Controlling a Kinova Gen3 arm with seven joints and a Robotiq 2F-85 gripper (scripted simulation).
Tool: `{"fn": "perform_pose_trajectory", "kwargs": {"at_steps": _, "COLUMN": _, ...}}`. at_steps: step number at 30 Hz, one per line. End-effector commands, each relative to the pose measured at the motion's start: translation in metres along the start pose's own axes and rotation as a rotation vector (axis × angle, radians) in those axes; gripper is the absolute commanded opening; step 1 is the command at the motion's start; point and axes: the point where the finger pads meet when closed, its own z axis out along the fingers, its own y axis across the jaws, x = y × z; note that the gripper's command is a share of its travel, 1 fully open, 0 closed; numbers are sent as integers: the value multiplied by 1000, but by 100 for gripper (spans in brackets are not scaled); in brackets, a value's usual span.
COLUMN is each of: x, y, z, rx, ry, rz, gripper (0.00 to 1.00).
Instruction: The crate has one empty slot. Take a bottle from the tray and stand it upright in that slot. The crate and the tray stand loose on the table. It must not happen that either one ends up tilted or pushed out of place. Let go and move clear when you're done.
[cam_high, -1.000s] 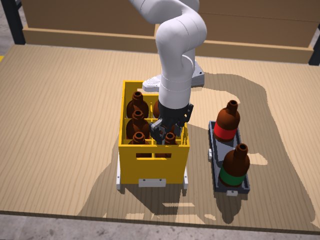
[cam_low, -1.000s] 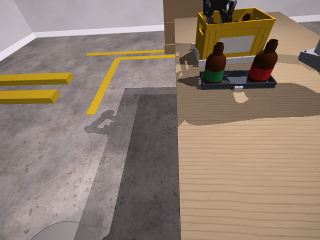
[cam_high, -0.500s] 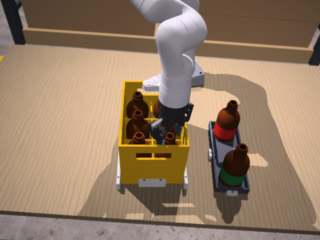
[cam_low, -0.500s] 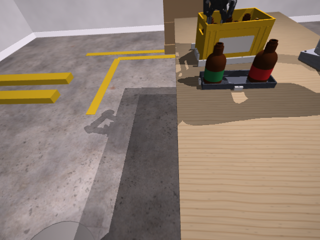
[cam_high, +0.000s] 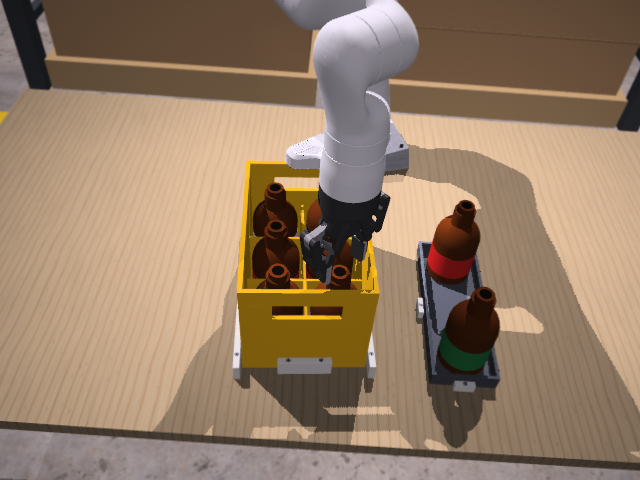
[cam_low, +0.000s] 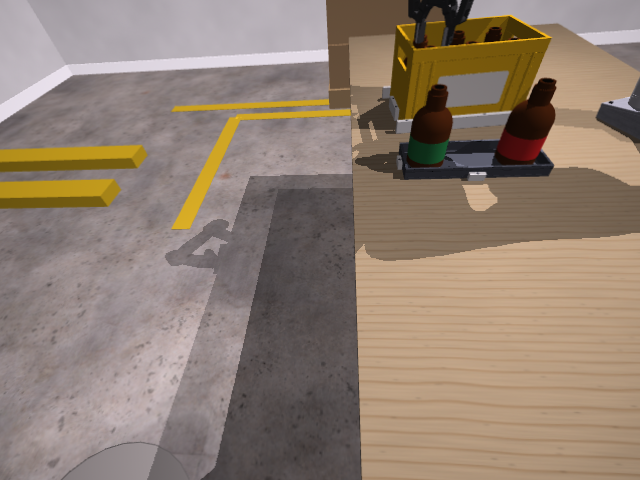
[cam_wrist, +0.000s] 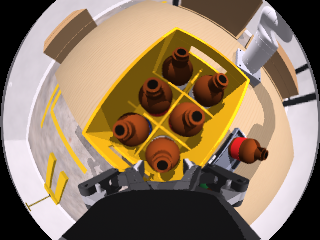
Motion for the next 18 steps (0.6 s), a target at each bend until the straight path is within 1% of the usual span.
{"fn": "perform_pose_trajectory", "kwargs": {"at_steps": 1, "x": 0, "y": -2, "z": -6, "rx": 7, "ry": -2, "rz": 3, "gripper": 64}}
{"fn": "perform_pose_trajectory", "kwargs": {"at_steps": 15, "x": 0, "y": -2, "z": -41, "rx": 7, "ry": -2, "rz": 3, "gripper": 64}}
{"fn": "perform_pose_trajectory", "kwargs": {"at_steps": 18, "x": 0, "y": -2, "z": -44, "rx": 7, "ry": -2, "rz": 3, "gripper": 64}}
